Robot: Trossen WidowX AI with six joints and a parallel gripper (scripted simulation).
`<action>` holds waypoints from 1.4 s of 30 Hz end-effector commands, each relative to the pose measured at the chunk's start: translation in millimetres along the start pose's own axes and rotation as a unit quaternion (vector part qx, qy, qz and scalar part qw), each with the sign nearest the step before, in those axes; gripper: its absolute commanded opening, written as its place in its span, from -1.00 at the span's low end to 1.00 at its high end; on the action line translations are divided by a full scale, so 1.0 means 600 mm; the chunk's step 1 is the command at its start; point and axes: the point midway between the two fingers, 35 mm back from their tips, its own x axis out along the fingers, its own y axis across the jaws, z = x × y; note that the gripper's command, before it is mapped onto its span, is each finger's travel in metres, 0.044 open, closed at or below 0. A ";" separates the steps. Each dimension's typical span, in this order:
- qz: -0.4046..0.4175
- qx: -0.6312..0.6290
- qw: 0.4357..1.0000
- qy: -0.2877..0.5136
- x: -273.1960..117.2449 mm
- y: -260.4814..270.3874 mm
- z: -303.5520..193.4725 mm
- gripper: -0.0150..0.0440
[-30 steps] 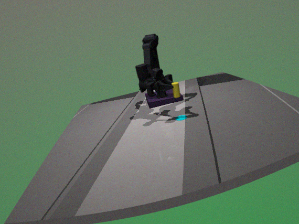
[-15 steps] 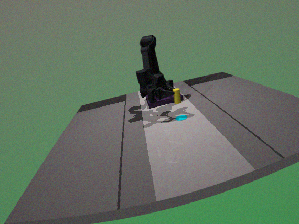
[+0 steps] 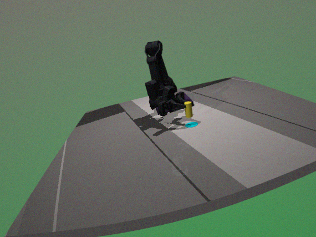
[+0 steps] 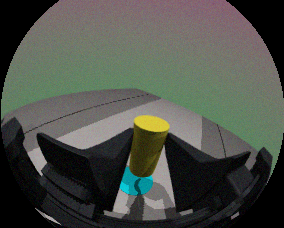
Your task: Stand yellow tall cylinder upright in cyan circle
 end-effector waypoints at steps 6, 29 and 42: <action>0.000 -0.006 1.000 0.004 0.002 0.007 -0.035 -0.14; 0.005 -0.006 1.000 0.016 0.011 0.009 -0.067 0.22; 0.004 -0.006 1.000 0.015 0.011 0.008 -0.062 0.86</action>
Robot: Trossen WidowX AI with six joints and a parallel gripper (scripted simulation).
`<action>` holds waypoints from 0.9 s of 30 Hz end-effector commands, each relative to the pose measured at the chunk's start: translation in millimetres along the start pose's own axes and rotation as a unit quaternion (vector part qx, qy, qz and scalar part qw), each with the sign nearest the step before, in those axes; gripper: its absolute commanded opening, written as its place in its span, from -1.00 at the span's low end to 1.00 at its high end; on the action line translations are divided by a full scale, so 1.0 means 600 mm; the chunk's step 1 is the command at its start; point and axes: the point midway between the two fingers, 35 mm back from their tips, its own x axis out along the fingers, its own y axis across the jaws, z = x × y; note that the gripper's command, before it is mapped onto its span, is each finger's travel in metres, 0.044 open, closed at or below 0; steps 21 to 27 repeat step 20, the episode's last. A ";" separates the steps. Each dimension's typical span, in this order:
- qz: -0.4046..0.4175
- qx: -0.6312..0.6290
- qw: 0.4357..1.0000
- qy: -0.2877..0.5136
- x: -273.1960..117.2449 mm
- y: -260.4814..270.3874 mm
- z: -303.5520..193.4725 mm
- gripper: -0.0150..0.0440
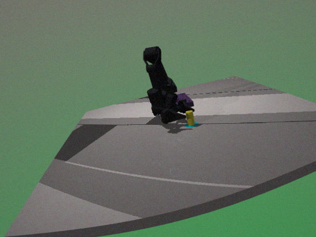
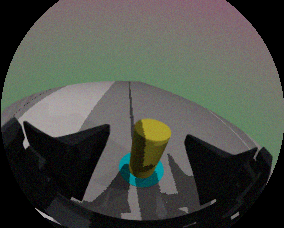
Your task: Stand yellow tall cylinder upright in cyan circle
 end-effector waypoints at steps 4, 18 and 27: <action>-0.004 0.000 1.000 -0.007 -0.004 -0.007 0.033 0.86; -0.010 0.012 1.000 -0.027 -0.023 -0.009 0.135 0.86; -0.011 0.013 0.999 -0.028 -0.026 -0.007 0.144 0.86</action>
